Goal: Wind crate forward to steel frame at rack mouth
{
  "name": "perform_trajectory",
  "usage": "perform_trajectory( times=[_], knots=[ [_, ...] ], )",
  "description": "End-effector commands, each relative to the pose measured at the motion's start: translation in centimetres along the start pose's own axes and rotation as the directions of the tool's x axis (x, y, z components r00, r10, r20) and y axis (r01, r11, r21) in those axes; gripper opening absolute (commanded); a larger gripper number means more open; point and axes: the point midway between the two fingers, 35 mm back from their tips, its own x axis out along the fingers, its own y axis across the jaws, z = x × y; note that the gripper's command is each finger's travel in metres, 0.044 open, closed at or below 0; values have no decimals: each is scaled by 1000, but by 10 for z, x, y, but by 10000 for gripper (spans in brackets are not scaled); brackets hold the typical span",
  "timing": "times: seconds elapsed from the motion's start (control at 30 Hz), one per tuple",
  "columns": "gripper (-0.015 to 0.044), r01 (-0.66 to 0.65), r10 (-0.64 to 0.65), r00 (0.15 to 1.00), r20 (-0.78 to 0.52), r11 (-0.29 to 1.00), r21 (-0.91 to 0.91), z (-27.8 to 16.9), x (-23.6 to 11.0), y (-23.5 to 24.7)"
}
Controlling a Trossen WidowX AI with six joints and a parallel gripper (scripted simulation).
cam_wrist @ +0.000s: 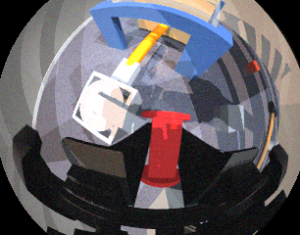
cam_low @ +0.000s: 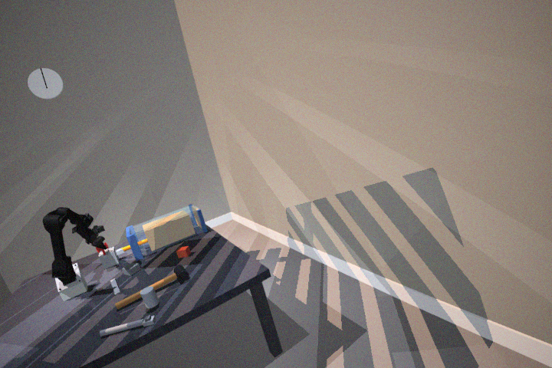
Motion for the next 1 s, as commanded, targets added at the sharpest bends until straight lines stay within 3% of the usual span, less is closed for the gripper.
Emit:
perform_trajectory(
  times=[0.0, 0.97],
  knots=[
    [0, 4, -4, 1000, 5, 1000, 24, 11, 6, -4],
    [0, 5, -6, 1000, 7, 1000, 26, 53, 26, -6]
  ],
)
